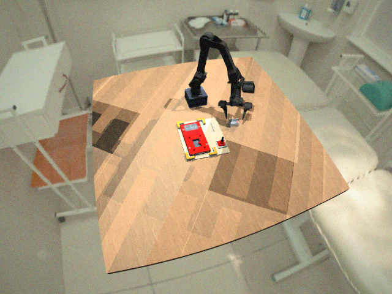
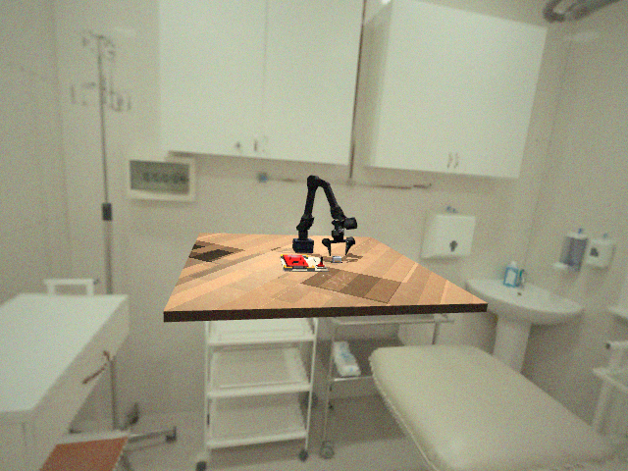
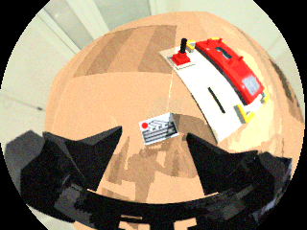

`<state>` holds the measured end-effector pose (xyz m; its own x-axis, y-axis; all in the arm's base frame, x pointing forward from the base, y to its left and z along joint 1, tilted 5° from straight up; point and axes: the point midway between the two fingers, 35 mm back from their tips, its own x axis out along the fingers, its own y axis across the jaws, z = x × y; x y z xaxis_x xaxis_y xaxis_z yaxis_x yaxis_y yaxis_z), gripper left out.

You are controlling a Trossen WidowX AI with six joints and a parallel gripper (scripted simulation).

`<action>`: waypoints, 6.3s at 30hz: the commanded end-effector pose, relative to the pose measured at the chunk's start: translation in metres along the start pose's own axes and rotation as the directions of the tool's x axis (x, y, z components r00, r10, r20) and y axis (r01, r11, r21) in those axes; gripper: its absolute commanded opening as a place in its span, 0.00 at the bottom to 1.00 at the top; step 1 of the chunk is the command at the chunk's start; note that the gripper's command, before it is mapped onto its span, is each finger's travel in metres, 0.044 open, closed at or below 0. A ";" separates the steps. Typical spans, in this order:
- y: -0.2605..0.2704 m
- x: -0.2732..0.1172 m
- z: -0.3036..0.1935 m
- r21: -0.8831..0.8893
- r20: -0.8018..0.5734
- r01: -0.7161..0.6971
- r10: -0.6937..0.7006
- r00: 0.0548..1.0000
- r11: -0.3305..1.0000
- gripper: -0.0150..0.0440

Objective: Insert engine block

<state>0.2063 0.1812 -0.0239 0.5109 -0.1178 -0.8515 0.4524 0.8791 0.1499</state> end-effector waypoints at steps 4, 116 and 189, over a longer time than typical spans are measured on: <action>0.001 0.002 0.003 0.198 -0.106 0.087 -0.067 0.992 0.976 1.00; 0.021 -0.024 0.051 0.736 -0.525 0.560 -0.201 0.827 0.380 0.25; -0.038 0.000 0.169 0.837 -0.526 0.462 -0.202 0.826 -0.292 0.25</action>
<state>0.3065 0.0801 0.0593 -0.0556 -0.0266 -0.9981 0.7598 -0.6497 -0.0250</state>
